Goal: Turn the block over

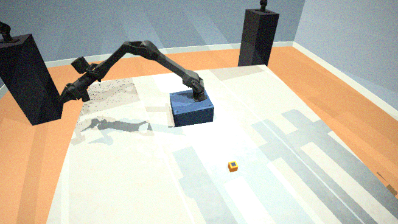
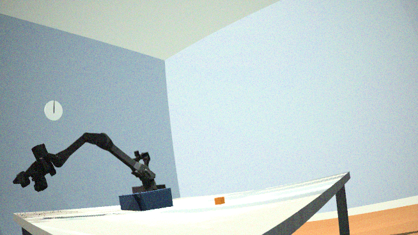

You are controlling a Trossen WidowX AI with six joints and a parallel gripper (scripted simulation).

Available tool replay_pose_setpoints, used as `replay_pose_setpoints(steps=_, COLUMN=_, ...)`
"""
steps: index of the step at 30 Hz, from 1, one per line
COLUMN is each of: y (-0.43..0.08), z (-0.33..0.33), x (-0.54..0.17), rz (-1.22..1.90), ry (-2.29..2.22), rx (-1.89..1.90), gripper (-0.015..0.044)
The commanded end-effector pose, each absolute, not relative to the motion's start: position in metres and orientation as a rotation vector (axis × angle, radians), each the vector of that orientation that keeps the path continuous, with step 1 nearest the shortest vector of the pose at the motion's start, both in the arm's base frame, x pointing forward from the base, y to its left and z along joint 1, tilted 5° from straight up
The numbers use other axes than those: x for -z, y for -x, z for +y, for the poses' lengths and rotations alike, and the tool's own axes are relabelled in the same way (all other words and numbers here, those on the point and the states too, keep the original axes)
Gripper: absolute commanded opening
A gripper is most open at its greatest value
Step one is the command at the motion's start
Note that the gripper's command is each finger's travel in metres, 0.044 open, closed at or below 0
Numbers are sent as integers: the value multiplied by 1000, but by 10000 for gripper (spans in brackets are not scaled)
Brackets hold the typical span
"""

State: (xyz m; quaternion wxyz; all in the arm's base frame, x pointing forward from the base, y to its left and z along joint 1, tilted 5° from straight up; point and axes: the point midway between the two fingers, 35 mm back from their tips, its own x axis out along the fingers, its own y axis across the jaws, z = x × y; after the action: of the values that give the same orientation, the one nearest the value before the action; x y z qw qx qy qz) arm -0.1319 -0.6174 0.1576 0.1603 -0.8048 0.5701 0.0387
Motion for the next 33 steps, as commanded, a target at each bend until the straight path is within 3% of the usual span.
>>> replay_pose_setpoints(steps=1, y=129, z=-618, x=-157, rz=1620, ry=2292, rx=-106, gripper=426)
replay_pose_setpoints(steps=16, y=-122, z=-592, x=-108, rz=1127, ry=1569, rx=39, gripper=440)
replay_pose_setpoints(steps=33, y=-364, z=-403, x=-59, rz=1021, ry=669, rx=-81, gripper=440)
